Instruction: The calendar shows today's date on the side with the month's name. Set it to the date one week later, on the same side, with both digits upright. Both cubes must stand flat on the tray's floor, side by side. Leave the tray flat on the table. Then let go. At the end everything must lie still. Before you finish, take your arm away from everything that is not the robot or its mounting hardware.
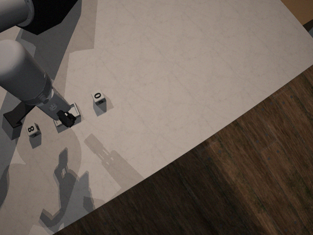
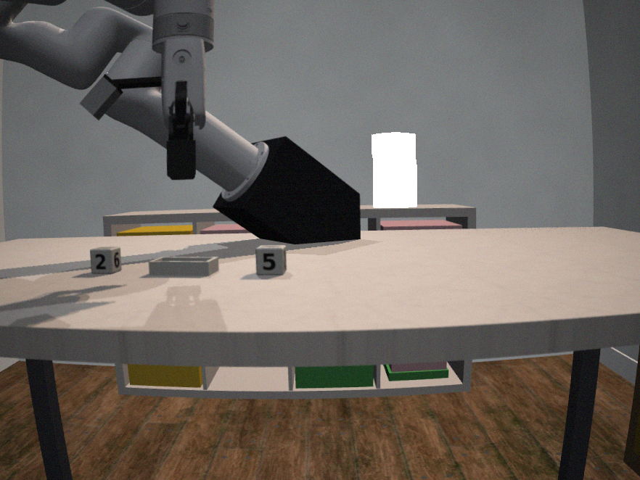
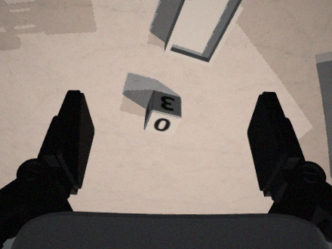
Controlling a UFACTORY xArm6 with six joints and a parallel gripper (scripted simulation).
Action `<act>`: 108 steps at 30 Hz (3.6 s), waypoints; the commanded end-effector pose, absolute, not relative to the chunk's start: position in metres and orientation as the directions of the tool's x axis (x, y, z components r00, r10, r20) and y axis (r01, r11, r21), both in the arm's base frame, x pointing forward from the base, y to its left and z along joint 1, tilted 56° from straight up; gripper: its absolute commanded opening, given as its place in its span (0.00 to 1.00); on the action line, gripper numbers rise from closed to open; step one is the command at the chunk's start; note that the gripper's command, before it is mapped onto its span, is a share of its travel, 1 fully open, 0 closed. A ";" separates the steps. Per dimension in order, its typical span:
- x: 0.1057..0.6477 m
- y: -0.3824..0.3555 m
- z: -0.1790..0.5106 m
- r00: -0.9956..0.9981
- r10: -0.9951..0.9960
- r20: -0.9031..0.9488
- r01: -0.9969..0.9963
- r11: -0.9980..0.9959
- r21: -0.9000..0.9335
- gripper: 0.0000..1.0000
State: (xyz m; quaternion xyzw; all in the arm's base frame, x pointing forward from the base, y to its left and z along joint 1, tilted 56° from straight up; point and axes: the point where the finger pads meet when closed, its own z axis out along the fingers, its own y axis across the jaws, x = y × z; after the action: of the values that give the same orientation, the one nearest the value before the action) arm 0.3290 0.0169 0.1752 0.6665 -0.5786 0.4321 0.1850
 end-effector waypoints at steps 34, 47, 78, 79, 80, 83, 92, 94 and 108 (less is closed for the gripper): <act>0.347 0.069 0.092 0.865 0.029 0.500 -0.358 -0.664 0.657 1.00; 0.347 0.070 0.089 0.877 0.050 0.478 -0.329 -0.662 0.673 0.49; 0.347 0.070 0.089 0.877 0.050 0.478 -0.329 -0.662 0.673 0.49; 0.347 0.070 0.089 0.877 0.050 0.478 -0.329 -0.662 0.673 0.49; 0.347 0.070 0.089 0.877 0.050 0.478 -0.329 -0.662 0.673 0.49; 0.347 0.070 0.089 0.877 0.050 0.478 -0.329 -0.662 0.673 0.49; 0.349 0.065 0.085 0.877 0.050 0.478 -0.330 -0.662 0.673 0.49; 0.350 0.065 0.085 0.877 0.050 0.478 -0.330 -0.662 0.673 0.49; 0.356 0.051 0.074 0.877 0.050 0.478 -0.330 -0.662 0.673 0.49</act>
State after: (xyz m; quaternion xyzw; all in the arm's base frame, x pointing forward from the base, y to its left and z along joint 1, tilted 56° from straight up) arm 0.3539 0.0530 0.0760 0.8805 -0.0794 0.2343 0.4044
